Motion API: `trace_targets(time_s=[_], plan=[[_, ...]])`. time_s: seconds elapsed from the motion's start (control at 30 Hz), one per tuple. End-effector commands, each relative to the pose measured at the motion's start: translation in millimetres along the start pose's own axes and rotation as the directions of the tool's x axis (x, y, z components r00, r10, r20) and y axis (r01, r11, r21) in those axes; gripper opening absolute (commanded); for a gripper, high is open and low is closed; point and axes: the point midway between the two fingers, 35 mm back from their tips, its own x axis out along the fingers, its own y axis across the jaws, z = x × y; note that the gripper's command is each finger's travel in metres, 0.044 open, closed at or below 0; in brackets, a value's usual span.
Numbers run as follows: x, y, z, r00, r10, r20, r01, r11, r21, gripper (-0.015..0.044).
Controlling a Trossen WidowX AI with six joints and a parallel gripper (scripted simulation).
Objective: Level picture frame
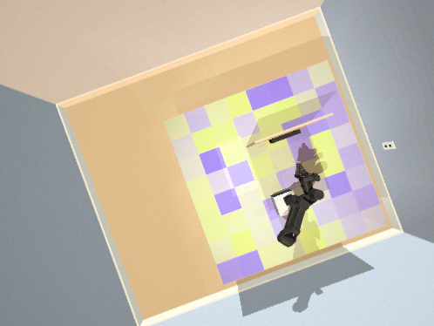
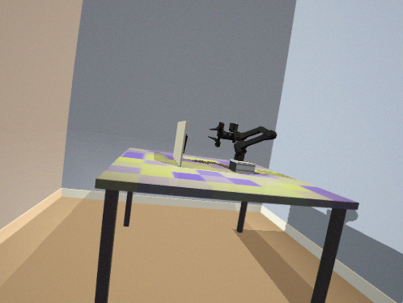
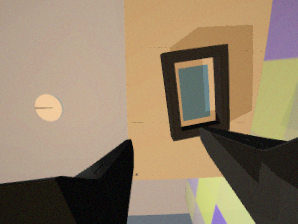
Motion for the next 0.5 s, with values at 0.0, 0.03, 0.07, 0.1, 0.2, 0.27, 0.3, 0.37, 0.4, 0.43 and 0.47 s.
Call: trace_targets(time_s=[0.0, 0.03, 0.07, 0.1, 0.2, 0.27, 0.3, 0.37, 0.4, 0.43, 0.47], plan=[[0, 0, -1, 1.000, 0.000, -0.004, 0.000, 1.000, 0.005, 0.0260], [0, 0, -1, 1.000, 0.000, -0.004, 0.000, 1.000, 0.005, 0.0260], [0, 0, -1, 1.000, 0.000, -0.004, 0.000, 1.000, 0.005, 0.0260], [0, 0, -1, 1.000, 0.000, -0.004, 0.000, 1.000, 0.005, 0.0260], [0, 0, -1, 1.000, 0.000, -0.004, 0.000, 1.000, 0.005, 0.0260], [1, 0, 0, 1.000, 0.000, 0.000, 0.000, 1.000, 0.000, 0.0260], [2, -1, 1, 1.000, 0.000, 0.000, 0.000, 1.000, 0.001, 0.0260], [8, -3, 3, 1.000, -0.001, 0.001, 0.001, 1.000, 0.002, 0.0260], [12, -5, 4, 1.000, -0.001, 0.001, 0.001, 1.000, 0.003, 0.0260], [15, -7, 5, 1.000, -0.002, 0.001, 0.002, 1.000, 0.004, 0.0260], [19, -9, 5, 1.000, -0.002, 0.001, 0.002, 1.000, 0.005, 0.0260]])
